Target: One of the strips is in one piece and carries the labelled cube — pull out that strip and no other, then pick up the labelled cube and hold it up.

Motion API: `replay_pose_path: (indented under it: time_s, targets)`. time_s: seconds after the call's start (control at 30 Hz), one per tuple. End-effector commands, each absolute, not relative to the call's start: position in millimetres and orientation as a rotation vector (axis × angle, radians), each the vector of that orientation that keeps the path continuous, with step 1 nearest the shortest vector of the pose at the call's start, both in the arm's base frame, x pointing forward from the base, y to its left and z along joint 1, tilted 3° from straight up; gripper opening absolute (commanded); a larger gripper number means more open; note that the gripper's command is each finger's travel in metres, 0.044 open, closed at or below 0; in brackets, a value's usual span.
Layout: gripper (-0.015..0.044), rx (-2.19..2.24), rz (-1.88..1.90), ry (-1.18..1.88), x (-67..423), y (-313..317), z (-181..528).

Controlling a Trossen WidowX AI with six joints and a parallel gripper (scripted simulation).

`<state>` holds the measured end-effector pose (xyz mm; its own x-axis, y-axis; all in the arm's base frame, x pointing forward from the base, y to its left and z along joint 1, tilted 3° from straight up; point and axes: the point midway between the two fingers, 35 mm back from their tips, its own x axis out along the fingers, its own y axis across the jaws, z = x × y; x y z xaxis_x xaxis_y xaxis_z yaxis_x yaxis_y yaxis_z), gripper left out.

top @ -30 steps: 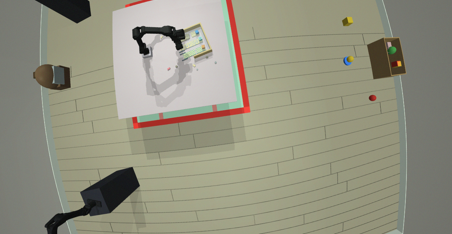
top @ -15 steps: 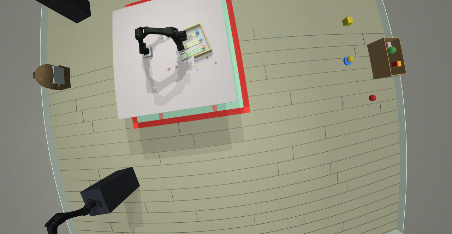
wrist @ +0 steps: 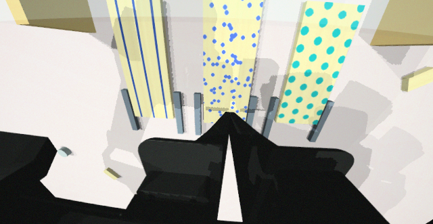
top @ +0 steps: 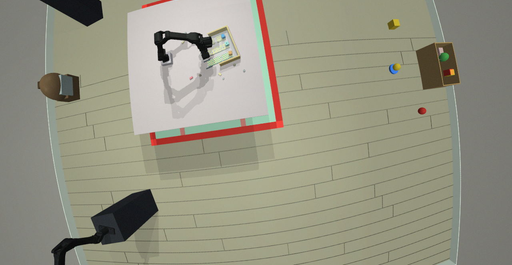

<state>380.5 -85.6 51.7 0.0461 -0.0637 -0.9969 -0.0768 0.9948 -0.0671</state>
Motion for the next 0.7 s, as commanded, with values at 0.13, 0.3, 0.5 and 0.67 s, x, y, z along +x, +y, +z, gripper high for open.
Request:
replay_pose_path:
  time_s: [0.13,0.3,0.5,0.67]
  targets:
    - [0.0000,-0.113,0.016,1.527,379.0,-85.7,36.9]
    - [0.0000,-0.113,0.016,1.527,378.3,-85.8,28.7]
    - [0.0000,-0.113,0.016,1.528,377.3,-85.7,19.0]
    - [0.0000,-0.113,0.016,1.528,377.0,-85.7,16.7]
